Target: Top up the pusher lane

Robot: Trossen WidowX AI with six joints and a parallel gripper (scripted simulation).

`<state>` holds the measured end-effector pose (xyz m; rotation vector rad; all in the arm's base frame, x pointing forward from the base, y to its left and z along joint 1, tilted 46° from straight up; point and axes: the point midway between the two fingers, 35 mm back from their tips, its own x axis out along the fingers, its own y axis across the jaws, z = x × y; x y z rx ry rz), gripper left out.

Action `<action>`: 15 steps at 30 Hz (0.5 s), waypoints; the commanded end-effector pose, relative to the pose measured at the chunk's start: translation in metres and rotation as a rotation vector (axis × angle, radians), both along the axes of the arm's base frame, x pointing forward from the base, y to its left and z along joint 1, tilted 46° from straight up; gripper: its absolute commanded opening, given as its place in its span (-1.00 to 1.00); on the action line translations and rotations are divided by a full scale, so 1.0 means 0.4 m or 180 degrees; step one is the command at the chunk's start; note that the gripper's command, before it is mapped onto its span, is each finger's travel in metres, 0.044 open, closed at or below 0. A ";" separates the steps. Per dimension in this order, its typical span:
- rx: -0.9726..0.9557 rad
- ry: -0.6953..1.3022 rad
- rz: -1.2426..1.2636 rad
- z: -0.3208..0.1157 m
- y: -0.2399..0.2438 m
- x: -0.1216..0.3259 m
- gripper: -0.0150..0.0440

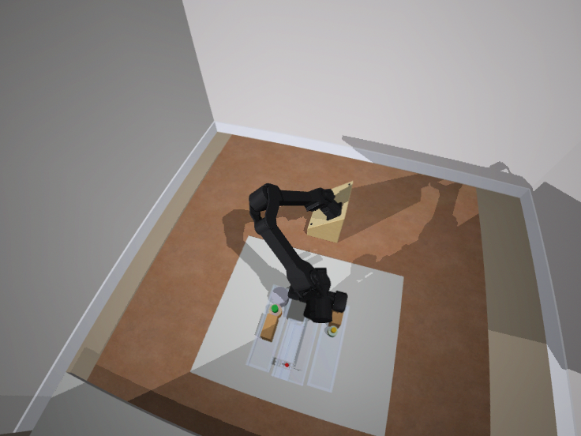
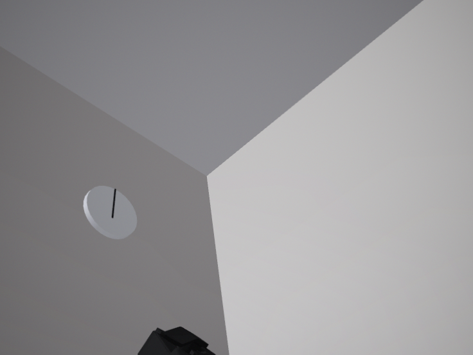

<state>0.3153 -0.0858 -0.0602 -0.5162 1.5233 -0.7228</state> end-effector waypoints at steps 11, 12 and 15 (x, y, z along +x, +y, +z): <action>-0.0006 -0.0015 -0.0010 0.000 0.000 0.000 -0.05; -0.0006 -0.0015 -0.0010 0.000 0.000 0.000 0.04; -0.0006 -0.0015 -0.0010 0.000 0.000 0.000 0.31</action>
